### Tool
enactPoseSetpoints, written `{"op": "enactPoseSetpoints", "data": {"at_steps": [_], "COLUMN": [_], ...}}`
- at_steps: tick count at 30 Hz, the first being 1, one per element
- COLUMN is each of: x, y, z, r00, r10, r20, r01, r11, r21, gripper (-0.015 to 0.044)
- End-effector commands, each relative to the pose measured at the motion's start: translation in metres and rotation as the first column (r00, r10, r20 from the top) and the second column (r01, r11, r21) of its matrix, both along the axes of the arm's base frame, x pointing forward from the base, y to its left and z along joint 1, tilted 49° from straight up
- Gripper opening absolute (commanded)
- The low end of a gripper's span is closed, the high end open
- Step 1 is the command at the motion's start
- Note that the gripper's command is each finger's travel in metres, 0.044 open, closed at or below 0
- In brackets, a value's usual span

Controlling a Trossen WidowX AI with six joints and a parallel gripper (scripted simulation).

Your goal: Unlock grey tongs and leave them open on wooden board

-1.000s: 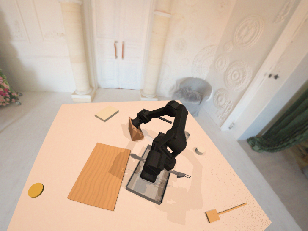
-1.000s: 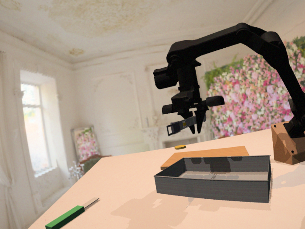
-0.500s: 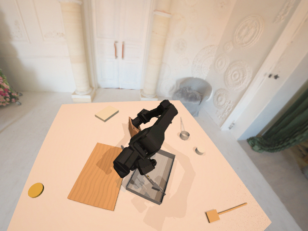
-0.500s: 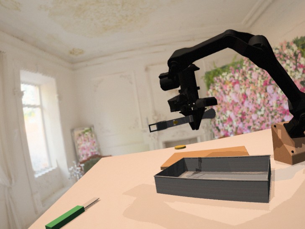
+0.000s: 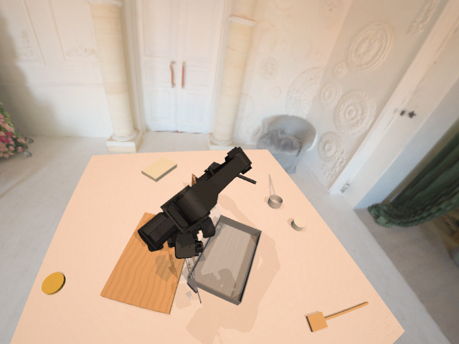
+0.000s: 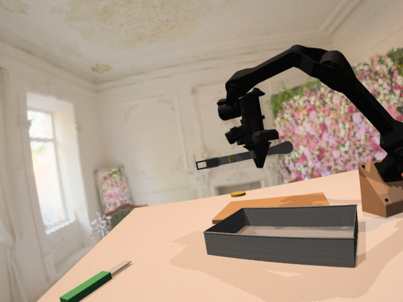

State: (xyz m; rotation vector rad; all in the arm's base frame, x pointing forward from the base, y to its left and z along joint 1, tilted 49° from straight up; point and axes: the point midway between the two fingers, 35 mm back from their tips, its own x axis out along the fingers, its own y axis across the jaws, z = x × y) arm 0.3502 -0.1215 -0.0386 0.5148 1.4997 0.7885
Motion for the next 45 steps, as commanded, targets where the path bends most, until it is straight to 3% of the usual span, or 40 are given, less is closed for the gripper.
{"op": "enactPoseSetpoints", "data": {"at_steps": [1,9,18,45], "x": [-0.013,-0.041,-0.041,-0.039], "y": [-0.024,-0.059,-0.06,-0.066], "z": [-0.021,-0.057,-0.058,-0.09], "r00": [0.986,0.878,0.874,0.809], "r10": [-0.118,-0.337,-0.341,-0.577], "r20": [-0.118,-0.34,-0.345,-0.11], "r01": [0.116,0.319,0.323,0.555], "r11": [0.993,0.941,0.94,0.812], "r21": [-0.027,-0.109,-0.112,-0.179], "gripper": [-0.015,-0.015,-0.015,-0.015]}}
